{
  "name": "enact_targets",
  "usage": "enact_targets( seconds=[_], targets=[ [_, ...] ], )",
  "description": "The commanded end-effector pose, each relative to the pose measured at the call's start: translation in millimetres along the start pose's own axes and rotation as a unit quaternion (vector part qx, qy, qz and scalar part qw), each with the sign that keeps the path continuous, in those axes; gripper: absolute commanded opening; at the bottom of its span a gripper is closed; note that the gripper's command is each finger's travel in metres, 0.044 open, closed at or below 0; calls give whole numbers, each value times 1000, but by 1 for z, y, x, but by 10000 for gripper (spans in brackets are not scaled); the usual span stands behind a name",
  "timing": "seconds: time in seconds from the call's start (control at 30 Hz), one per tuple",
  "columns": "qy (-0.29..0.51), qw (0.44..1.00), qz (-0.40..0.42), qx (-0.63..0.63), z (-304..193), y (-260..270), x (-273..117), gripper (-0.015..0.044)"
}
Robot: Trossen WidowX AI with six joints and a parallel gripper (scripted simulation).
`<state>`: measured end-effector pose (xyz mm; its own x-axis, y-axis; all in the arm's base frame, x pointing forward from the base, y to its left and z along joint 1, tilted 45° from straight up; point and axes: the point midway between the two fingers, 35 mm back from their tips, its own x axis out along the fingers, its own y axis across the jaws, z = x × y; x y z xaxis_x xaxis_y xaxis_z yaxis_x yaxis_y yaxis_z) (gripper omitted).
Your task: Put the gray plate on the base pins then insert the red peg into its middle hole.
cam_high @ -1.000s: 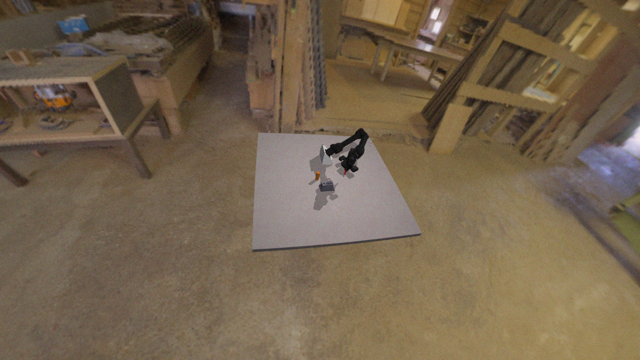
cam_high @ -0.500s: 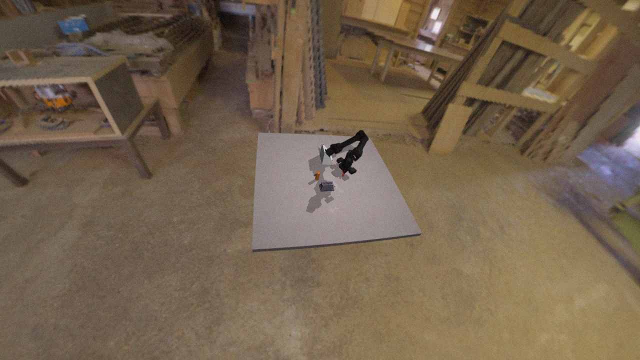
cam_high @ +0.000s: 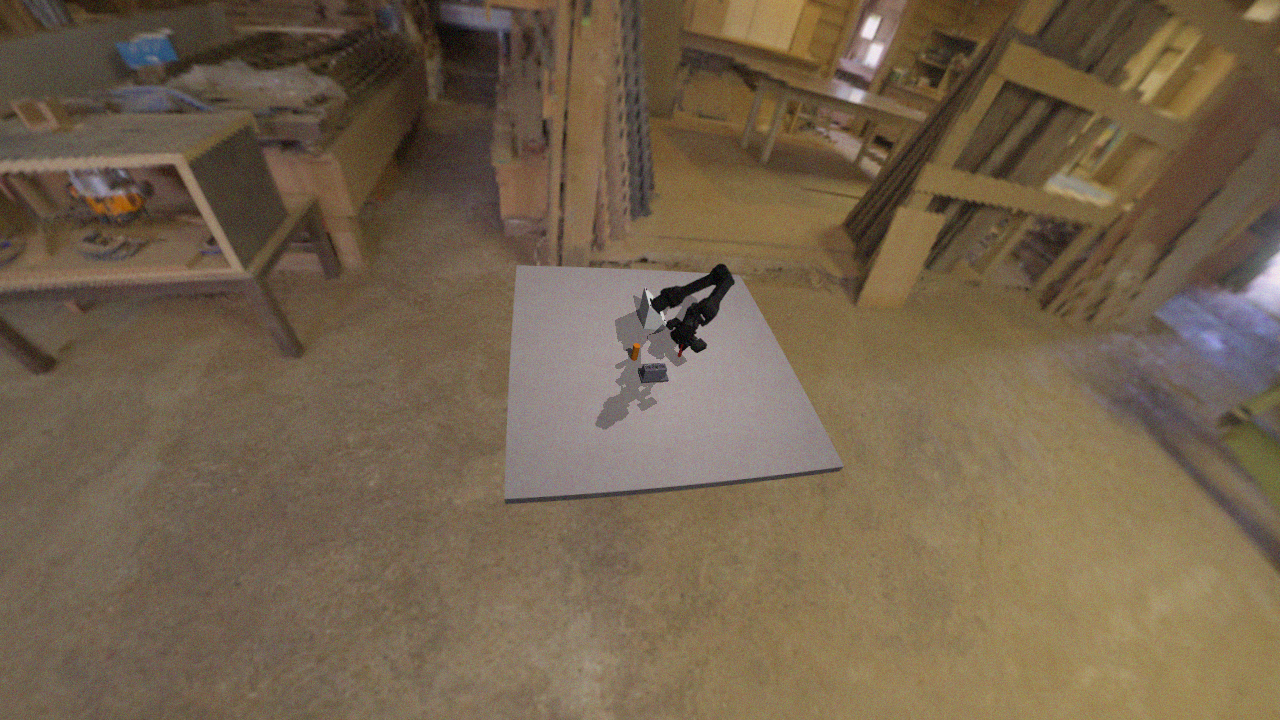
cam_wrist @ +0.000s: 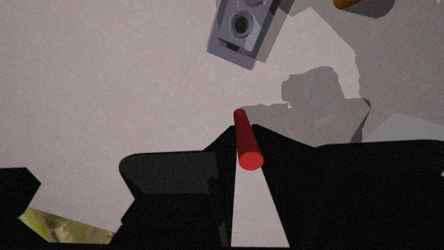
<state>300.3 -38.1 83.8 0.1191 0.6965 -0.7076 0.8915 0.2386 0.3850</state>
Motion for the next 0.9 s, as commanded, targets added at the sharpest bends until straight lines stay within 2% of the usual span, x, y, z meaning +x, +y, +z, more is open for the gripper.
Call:
enact_targets(
  seconds=[0.0, 0.87],
  targets=[
    [-3, 1000, -2, -4, 12, 0, -1, 0],
    [-2, 1000, -5, 0, 93, -12, 3, 0]
  ],
)
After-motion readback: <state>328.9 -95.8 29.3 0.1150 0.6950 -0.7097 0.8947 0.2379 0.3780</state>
